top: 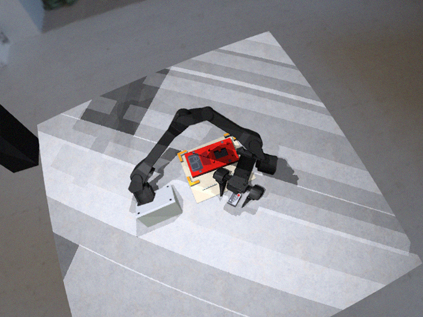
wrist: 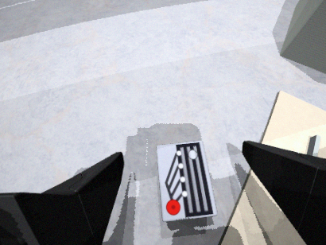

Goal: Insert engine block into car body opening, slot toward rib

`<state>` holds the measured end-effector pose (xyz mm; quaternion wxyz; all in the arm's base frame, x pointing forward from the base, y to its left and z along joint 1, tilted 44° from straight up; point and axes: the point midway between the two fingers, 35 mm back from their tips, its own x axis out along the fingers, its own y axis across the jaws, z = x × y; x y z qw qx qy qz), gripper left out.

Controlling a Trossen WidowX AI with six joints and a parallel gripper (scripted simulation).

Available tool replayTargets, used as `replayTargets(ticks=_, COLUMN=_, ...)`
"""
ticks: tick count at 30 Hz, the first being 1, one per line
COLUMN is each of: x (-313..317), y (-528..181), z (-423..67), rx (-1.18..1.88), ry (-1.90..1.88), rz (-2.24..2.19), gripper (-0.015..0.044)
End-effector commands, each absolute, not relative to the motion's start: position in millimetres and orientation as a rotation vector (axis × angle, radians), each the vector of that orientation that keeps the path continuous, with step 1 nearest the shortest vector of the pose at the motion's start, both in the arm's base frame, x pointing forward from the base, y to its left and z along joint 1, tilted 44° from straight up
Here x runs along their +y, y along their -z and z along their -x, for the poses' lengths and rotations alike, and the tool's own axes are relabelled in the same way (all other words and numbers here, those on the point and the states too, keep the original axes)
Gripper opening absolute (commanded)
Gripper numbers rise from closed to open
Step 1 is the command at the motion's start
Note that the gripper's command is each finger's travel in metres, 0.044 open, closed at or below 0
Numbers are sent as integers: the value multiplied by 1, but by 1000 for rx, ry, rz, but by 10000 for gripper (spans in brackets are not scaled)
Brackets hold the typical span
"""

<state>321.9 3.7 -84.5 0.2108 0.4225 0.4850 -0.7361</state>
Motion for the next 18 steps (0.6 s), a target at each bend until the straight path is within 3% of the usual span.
replayTargets(ticks=1, x=3, y=72, z=-332, rx=1349, ry=2035, rz=-1186, gripper=440)
replayTargets(ticks=18, x=2, y=62, z=-339, rx=1341, ry=2037, rz=-1188, gripper=440)
